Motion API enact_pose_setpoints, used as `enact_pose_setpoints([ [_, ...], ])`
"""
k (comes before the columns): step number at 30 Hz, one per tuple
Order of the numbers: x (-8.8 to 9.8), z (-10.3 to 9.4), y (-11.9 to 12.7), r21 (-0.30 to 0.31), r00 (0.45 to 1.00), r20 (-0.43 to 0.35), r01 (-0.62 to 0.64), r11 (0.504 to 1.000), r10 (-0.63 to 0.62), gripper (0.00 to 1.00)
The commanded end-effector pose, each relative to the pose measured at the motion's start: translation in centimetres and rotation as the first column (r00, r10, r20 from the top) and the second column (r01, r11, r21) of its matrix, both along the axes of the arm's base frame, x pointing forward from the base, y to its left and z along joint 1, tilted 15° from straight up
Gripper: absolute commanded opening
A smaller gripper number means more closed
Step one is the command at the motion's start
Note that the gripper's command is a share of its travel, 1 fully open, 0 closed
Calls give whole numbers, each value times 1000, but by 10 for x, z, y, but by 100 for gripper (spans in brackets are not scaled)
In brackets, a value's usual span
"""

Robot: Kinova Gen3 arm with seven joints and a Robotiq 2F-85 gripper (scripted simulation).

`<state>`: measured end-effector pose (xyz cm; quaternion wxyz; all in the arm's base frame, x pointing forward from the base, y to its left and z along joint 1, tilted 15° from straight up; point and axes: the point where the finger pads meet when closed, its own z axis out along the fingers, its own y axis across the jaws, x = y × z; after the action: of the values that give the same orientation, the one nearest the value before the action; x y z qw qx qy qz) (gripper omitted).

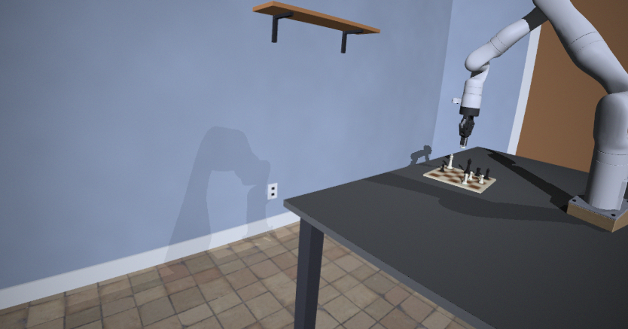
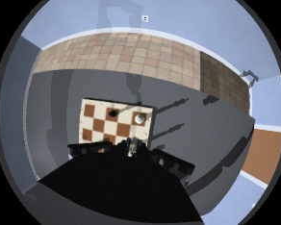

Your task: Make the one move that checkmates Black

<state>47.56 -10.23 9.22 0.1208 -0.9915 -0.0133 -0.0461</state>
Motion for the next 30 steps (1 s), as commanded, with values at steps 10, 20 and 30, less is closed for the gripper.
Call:
enact_pose_setpoints([
  [10,2,-25,6,0,1000,0,-1,1000,1,0],
  [20,7,-70,18,0,1000,0,-1,1000,1,0],
  [30,8,-90,22,0,1000,0,-1,1000,1,0],
])
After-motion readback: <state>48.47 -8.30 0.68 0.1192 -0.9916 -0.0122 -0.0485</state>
